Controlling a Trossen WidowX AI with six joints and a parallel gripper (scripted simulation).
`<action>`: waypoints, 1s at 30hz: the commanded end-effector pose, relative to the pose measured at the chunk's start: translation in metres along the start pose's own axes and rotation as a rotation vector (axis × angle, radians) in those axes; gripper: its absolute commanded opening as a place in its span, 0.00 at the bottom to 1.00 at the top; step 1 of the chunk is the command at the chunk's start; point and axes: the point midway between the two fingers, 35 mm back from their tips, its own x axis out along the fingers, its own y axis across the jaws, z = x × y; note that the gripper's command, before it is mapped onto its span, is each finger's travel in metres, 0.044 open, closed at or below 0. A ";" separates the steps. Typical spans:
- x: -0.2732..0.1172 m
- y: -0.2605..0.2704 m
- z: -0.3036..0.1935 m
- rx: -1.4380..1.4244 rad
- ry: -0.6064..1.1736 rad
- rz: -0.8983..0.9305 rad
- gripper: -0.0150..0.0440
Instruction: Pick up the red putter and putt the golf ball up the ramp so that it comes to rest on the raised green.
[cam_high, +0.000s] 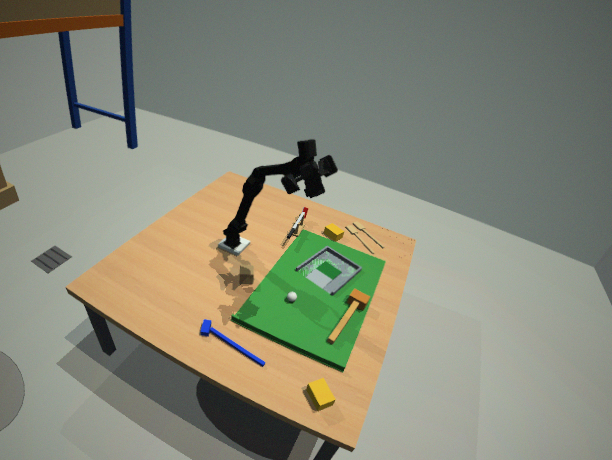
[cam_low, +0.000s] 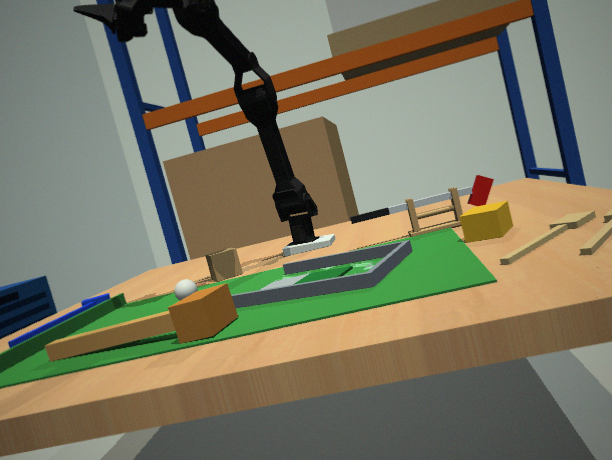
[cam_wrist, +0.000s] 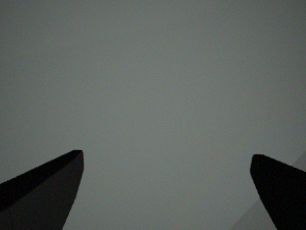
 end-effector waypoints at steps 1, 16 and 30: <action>-0.001 -0.001 0.002 0.001 -0.007 -0.005 0.98; -0.130 -0.026 0.186 0.091 -0.743 -0.263 1.00; -0.327 0.067 0.292 0.068 -1.520 0.003 1.00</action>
